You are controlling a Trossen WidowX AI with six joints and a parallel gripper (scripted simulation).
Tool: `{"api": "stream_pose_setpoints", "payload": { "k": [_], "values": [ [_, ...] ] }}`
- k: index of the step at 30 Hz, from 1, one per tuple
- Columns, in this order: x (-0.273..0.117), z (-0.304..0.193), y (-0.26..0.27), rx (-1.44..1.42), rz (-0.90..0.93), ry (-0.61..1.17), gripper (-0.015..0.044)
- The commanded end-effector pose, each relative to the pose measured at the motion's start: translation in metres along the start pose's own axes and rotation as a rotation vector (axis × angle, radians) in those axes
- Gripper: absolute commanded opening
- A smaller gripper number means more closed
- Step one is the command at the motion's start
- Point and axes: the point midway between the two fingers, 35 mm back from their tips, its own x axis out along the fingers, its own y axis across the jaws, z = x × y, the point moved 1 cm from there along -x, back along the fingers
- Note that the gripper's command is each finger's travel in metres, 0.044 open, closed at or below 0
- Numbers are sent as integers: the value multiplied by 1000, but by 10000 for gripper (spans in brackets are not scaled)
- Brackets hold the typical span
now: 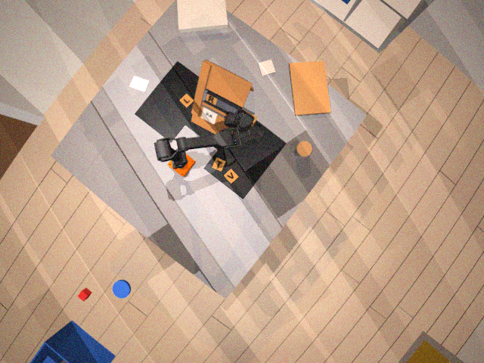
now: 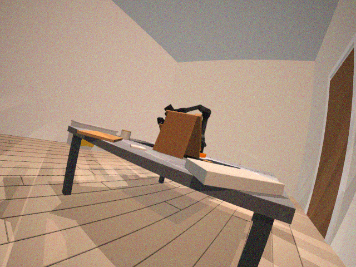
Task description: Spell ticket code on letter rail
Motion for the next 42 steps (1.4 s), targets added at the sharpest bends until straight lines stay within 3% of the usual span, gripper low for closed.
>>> {"api": "stream_pose_setpoints", "payload": {
  "k": [1,42],
  "values": [
    [-1,1,3,1,-4,-2,0],
    [0,1,23,3,-3,-3,0]
  ]
}}
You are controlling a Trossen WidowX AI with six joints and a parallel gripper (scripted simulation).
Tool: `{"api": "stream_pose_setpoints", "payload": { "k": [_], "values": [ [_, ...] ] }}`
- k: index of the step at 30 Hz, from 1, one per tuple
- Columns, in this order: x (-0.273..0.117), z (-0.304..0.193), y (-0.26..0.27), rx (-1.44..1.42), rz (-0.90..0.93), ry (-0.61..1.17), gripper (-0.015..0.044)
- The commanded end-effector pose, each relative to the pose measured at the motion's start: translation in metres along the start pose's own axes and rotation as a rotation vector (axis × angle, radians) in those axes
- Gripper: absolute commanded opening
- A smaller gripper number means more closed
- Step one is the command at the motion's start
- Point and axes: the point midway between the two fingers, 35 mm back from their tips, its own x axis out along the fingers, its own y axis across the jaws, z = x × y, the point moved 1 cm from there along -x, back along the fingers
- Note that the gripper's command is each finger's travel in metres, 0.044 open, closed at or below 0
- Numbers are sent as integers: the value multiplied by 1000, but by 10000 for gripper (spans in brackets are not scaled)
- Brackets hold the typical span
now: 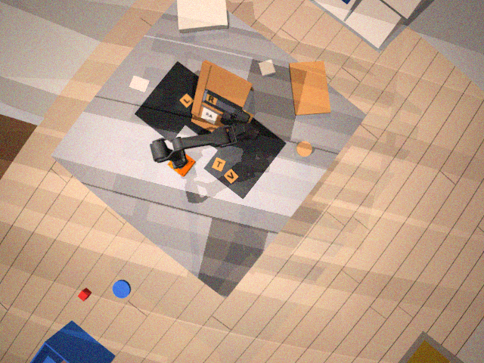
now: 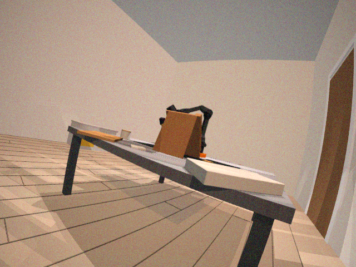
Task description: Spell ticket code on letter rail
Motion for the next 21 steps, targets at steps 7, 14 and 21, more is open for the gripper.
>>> {"api": "stream_pose_setpoints", "payload": {
  "k": [7,14,21],
  "values": [
    [-1,1,6,1,-4,-3,0],
    [-1,1,9,1,-3,-3,0],
    [0,1,13,2,-3,-3,0]
  ]
}}
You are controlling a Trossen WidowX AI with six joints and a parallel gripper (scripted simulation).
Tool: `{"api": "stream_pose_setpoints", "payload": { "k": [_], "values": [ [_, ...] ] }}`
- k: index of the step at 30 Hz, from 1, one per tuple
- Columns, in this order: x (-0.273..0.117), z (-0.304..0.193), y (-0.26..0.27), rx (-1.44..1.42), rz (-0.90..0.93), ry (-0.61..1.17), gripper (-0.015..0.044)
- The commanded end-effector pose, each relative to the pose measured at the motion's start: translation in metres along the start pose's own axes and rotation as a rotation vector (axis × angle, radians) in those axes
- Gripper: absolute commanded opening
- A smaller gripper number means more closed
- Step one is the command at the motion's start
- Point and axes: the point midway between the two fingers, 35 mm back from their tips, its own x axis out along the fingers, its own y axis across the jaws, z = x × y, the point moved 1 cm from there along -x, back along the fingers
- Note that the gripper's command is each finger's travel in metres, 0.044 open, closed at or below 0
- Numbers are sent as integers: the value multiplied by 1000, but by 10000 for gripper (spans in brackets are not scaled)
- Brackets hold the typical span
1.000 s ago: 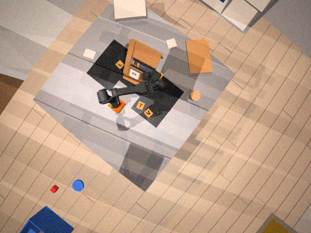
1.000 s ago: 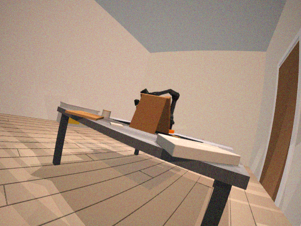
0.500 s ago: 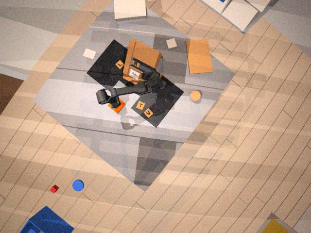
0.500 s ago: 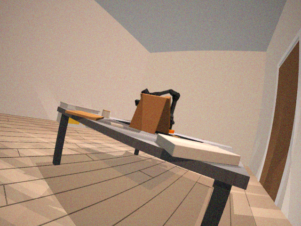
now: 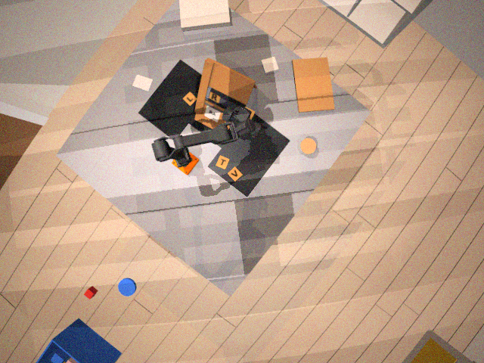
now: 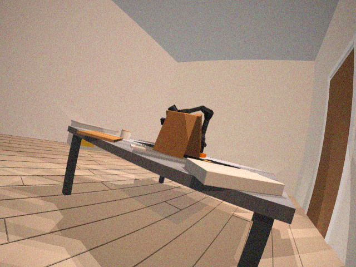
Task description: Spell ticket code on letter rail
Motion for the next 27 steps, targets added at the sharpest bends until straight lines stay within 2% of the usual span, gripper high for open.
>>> {"api": "stream_pose_setpoints", "payload": {
  "k": [1,27],
  "values": [
    [-1,1,3,1,-4,-3,0],
    [0,1,16,2,-3,-3,0]
  ]
}}
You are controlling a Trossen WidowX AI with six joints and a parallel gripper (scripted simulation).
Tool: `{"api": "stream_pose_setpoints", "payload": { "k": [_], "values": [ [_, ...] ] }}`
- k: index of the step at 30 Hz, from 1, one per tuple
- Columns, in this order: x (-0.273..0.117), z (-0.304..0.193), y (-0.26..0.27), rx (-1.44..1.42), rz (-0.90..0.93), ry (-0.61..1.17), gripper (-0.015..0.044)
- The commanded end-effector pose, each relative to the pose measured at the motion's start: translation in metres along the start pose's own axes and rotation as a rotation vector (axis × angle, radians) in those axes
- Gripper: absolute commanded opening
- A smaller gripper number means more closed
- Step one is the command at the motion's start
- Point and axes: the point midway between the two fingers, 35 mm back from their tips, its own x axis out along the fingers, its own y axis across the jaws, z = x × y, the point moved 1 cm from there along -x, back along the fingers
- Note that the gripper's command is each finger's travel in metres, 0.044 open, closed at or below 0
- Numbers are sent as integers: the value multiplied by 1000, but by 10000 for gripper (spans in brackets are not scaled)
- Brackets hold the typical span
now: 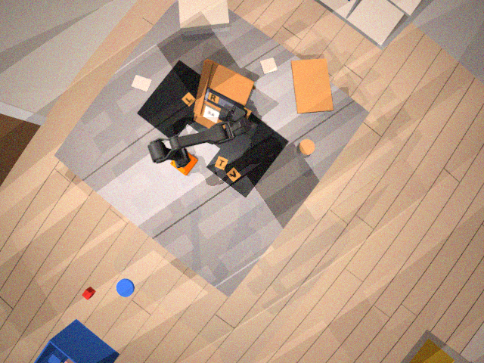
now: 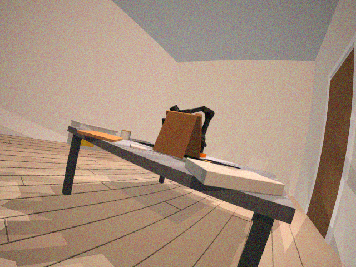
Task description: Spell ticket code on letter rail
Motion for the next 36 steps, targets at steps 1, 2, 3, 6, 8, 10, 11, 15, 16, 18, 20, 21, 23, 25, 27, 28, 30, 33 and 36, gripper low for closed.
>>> {"api": "stream_pose_setpoints", "payload": {
  "k": [1,2,3,6,8,10,11,15,16,18,20,21,23,25,27,28,30,33,36],
  "values": [
    [-1,1,3,1,-4,-4,0],
    [-1,1,3,1,-4,-4,0],
    [-1,1,4,1,-3,-4,0],
    [-1,1,5,1,-3,-4,0],
    [-1,1,6,1,-3,-4,0],
    [-1,1,7,1,-3,-4,0],
    [-1,1,8,1,-3,-4,0],
    [0,1,10,1,-3,-4,0],
    [0,1,10,1,-3,-4,0],
    [0,1,11,2,-3,-4,0],
    [0,1,12,2,-3,-4,0],
    [0,1,13,2,-3,-4,0],
    [0,1,14,2,-3,-4,0],
    [0,1,15,2,-3,-4,0],
    [0,1,16,2,-3,-4,0],
    [0,1,16,2,-3,-4,0],
    [0,1,17,2,-3,-4,0],
    [0,1,19,2,-3,-4,0],
    [0,1,20,2,-2,-4,0]
  ]
}}
